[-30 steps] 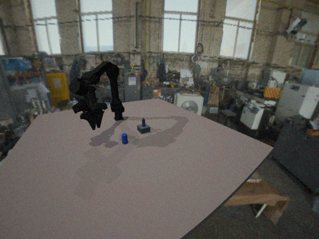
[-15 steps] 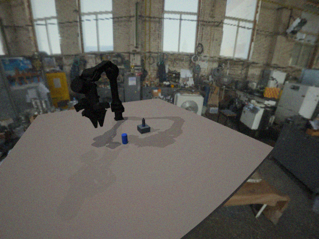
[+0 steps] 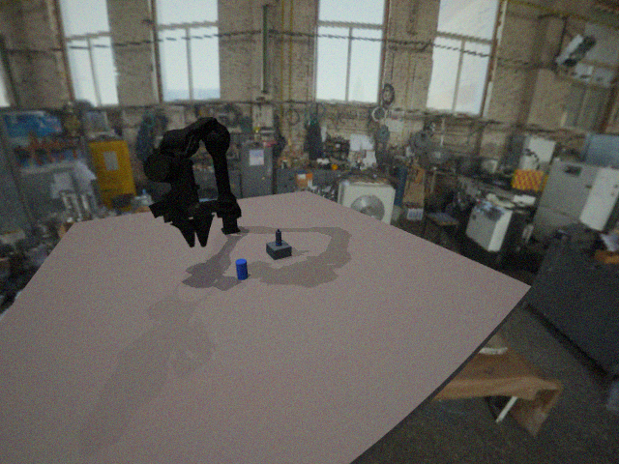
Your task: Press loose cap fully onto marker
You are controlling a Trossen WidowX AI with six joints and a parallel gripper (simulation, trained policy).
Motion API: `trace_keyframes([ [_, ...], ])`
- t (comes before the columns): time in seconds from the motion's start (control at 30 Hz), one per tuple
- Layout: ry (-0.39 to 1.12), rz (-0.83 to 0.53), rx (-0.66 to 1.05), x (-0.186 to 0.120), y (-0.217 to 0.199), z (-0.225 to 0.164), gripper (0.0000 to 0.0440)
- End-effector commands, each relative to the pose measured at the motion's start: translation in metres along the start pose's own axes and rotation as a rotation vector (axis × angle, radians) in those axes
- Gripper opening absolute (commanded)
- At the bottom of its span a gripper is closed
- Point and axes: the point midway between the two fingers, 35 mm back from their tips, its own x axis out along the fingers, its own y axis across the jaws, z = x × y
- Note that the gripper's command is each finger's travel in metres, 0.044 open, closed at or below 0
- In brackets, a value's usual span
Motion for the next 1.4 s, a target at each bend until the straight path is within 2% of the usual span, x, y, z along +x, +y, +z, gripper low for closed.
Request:
trace_keyframes([
  [0.0, 0.01, -0.025, 0.006, 0.001, 0.002, -0.002, 0.0281],
  [1.37, 0.099, -0.275, -0.013, 0.033, 0.029, -0.05, 0.0301],
])
